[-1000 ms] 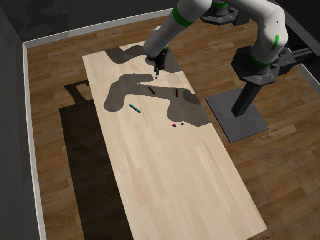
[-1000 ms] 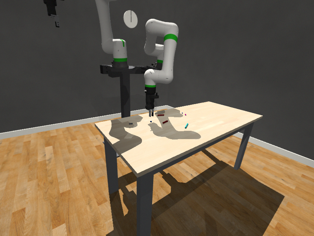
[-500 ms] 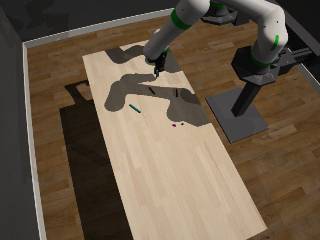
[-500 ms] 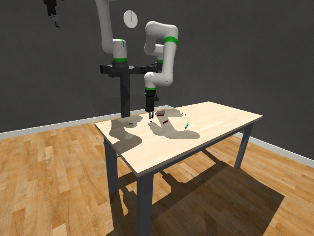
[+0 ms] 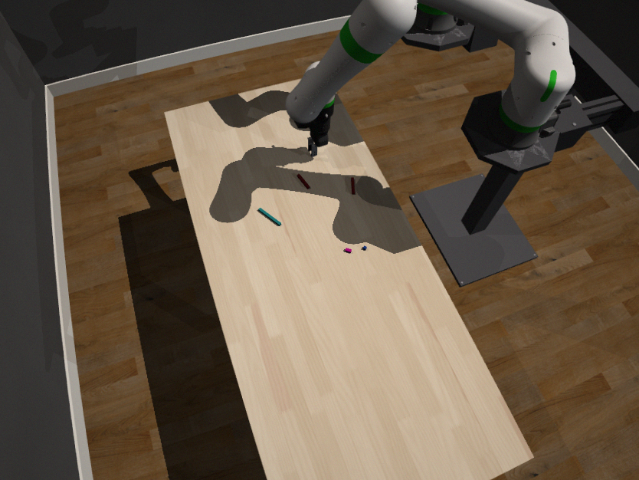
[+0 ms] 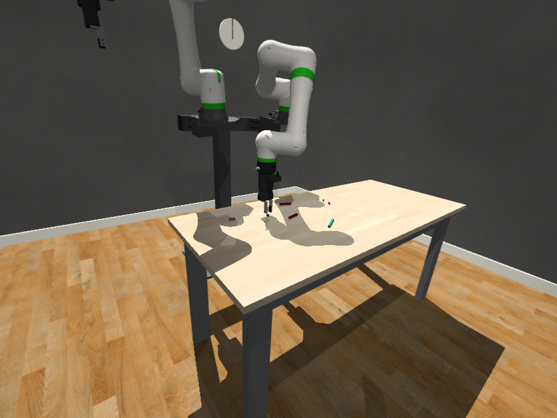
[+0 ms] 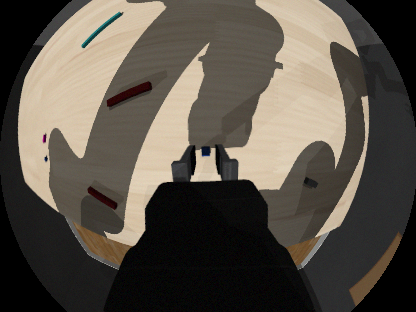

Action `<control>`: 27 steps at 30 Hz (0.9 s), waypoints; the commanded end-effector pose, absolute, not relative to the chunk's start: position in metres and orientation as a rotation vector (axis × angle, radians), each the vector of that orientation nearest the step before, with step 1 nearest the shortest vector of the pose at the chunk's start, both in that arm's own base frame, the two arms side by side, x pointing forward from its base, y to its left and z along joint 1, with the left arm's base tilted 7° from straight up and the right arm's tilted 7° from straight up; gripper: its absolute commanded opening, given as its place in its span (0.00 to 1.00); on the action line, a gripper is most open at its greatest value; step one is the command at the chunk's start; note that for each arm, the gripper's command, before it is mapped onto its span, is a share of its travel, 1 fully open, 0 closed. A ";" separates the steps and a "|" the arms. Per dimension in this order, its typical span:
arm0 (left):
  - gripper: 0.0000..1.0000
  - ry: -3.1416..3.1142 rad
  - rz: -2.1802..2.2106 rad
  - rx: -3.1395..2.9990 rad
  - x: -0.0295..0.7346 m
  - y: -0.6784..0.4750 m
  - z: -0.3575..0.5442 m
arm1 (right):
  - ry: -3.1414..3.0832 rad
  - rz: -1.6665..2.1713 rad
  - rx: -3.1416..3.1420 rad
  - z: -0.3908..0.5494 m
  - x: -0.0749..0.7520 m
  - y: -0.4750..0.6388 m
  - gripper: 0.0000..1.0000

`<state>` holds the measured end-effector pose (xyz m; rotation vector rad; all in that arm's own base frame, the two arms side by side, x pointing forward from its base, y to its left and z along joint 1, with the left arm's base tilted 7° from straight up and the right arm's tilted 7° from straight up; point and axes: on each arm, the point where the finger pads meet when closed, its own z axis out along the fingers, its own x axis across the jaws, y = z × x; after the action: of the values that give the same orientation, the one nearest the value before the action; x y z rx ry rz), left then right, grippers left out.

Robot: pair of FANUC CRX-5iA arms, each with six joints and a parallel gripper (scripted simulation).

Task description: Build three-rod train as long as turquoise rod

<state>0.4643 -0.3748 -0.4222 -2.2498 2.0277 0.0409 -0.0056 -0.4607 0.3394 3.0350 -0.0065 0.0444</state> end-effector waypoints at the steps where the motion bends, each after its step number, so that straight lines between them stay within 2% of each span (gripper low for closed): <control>1: 0.54 2.028 0.038 -2.250 0.465 -0.376 -0.421 | -0.007 0.044 3.033 0.340 -0.006 -0.461 1.00; 27: 0.54 2.028 0.038 -2.250 0.465 -0.375 -0.425 | -0.007 0.044 3.033 0.340 -0.006 -0.461 1.00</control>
<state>0.4645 -0.3746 -0.4249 -2.2498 2.0277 0.0409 -0.0056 -0.4607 0.3394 3.0350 -0.0065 0.0444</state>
